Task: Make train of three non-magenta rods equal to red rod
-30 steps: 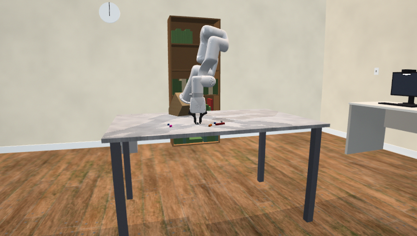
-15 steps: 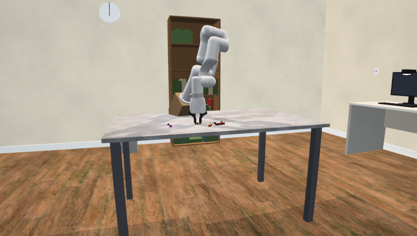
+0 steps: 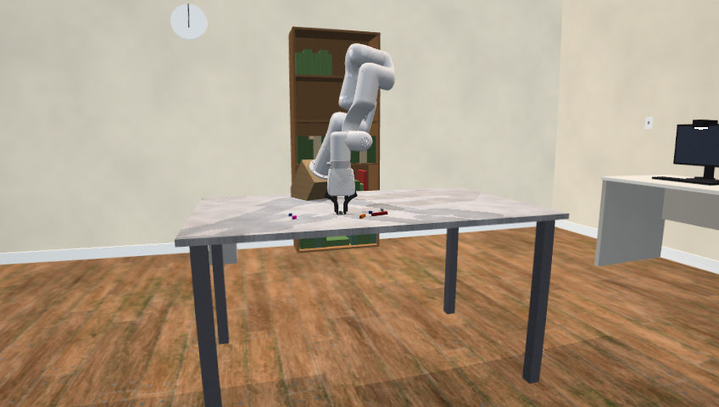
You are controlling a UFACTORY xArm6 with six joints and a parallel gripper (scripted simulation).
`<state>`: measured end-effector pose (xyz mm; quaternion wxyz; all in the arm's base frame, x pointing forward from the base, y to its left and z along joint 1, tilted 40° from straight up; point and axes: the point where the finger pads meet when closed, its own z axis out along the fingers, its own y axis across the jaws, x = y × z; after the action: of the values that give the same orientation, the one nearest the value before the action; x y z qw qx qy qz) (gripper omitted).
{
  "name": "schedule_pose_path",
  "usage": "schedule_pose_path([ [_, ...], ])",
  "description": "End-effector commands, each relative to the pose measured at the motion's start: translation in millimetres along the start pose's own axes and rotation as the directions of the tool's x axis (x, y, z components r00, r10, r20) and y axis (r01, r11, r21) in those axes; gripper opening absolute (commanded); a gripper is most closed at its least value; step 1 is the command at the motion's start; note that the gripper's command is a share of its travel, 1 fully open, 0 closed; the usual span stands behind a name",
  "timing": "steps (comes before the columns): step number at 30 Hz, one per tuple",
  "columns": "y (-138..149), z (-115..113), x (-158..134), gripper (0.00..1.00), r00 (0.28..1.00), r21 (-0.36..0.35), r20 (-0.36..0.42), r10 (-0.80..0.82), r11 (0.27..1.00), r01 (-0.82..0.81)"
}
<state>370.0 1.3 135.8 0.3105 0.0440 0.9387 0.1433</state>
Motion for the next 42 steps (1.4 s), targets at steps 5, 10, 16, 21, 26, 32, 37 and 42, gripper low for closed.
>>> schedule_pose_path([
  [5,0.0,-0.3,-0.8,0.24,1.0,0.0,0.002,0.0,1.0,0.0],
  [10,0.0,-0.3,-0.8,0.24,1.0,0.0,0.002,0.0,1.0,0.0],
  [16,0.0,-0.3,-0.8,0.04,1.0,0.0,0.002,0.0,1.0,0.0],
  [21,0.0,-0.3,-0.8,0.04,1.0,0.0,0.002,0.0,1.0,0.0],
  [26,0.0,-0.3,-0.8,0.04,1.0,0.0,0.002,0.0,1.0,0.0],
  [32,0.0,-0.3,-0.8,0.04,1.0,0.0,0.002,0.0,1.0,0.0],
  [37,0.0,-0.3,-0.8,0.04,1.0,0.0,0.002,0.0,1.0,0.0],
  [42,0.0,-0.3,-0.8,0.04,1.0,0.0,0.002,0.0,1.0,0.0],
])
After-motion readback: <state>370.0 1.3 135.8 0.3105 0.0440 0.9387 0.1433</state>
